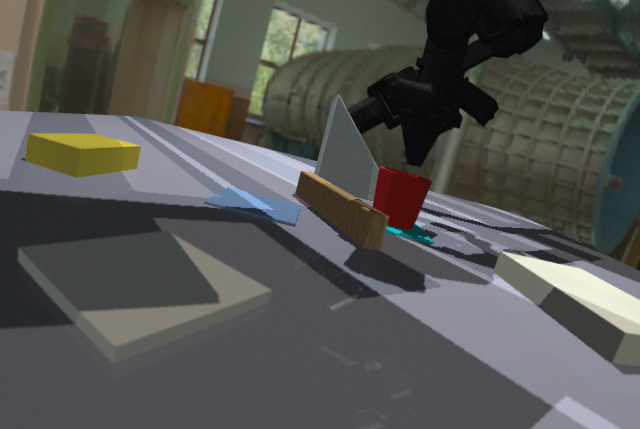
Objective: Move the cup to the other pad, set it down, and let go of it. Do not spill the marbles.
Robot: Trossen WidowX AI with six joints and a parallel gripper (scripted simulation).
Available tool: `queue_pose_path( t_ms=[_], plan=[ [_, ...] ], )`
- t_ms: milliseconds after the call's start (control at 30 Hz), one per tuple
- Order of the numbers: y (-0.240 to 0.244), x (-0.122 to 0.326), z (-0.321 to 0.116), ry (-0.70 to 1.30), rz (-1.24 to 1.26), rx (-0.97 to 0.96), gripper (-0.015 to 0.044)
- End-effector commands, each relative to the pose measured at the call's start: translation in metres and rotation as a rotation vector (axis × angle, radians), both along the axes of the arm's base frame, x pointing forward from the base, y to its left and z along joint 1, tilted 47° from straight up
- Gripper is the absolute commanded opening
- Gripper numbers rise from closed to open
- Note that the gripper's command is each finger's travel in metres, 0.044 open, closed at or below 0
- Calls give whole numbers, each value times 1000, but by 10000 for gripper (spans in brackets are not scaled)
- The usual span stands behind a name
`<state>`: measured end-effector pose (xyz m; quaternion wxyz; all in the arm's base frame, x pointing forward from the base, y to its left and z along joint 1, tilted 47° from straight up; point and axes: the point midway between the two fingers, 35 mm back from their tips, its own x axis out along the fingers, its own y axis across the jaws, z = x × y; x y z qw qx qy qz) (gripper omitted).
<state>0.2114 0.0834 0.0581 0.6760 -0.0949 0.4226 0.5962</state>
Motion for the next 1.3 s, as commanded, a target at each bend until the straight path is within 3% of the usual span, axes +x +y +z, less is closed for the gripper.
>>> queue_pose_path(
  t_ms=[0, 67, 467, 1000, 1267],
  plan=[
    [-5, 1, 4, -6, 4, -3, 128],
    [-5, 0, 5, -5, 3, -3, 128],
    [-7, 1, 6, -1, -1, -1, 440],
    [-48, 7, 45, -4, 3, -5, 440],
    [-46, 7, 44, -3, -4, -2, 440]
  ],
)
